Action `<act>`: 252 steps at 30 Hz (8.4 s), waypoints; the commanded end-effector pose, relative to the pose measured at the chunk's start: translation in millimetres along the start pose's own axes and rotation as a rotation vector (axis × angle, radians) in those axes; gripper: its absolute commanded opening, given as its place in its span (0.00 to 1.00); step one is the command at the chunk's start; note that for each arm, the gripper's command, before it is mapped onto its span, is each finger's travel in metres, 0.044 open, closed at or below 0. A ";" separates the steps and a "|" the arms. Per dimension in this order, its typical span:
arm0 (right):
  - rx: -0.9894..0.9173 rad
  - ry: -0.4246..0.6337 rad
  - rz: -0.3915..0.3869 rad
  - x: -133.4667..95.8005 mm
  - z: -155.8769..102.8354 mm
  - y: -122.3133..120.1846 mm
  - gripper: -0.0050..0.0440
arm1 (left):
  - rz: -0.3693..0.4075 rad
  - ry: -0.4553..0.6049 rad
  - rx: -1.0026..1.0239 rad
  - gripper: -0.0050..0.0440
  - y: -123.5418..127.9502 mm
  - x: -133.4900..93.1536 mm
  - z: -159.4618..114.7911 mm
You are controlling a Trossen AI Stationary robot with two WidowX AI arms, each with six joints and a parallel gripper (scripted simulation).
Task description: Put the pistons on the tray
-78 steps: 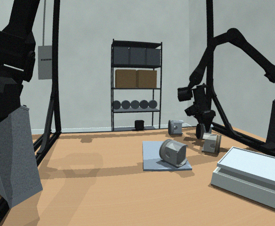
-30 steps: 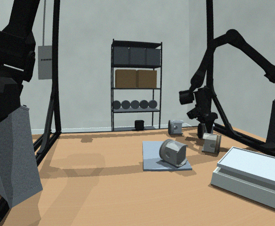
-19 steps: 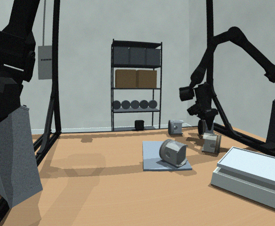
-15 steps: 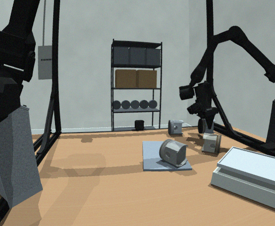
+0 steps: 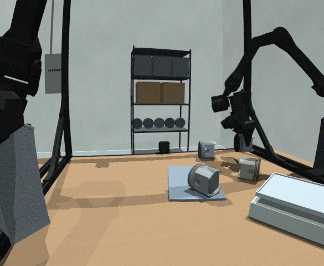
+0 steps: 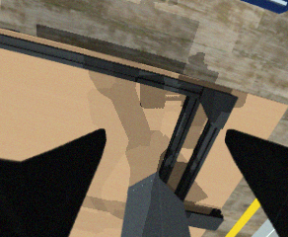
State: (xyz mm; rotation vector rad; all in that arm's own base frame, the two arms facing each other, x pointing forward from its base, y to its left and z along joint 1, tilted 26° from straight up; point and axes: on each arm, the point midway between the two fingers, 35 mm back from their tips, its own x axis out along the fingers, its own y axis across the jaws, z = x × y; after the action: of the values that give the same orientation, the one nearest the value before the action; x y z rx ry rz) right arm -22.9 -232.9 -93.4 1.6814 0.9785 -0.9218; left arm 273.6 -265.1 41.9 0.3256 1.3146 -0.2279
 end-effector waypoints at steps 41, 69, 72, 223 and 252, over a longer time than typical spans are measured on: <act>0.000 0.001 0.001 0.1 -0.2 0.2 1.00 | -0.129 -0.124 -0.375 0.43 73.1 -32.6 -26.7; 0.000 0.001 0.001 0.1 -0.2 0.2 1.00 | -0.212 -0.188 -0.638 0.43 185.9 -28.8 -67.6; 0.000 0.001 0.001 0.1 -0.2 0.2 1.00 | -0.212 -0.188 -0.638 0.43 200.0 -28.3 -72.7; 0.000 0.001 0.001 0.1 -0.2 0.2 1.00 | 0.166 -0.186 0.862 0.43 104.9 -123.4 168.7; 0.000 0.001 0.001 0.1 -0.2 0.2 1.00 | 0.239 -0.167 1.045 0.43 104.2 -93.0 176.2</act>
State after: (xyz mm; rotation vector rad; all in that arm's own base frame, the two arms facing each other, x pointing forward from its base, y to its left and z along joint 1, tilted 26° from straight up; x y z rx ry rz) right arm -22.9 -232.9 -93.4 1.6814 0.9784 -0.9217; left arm 444.4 -233.4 189.0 1.2993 0.8772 -0.7165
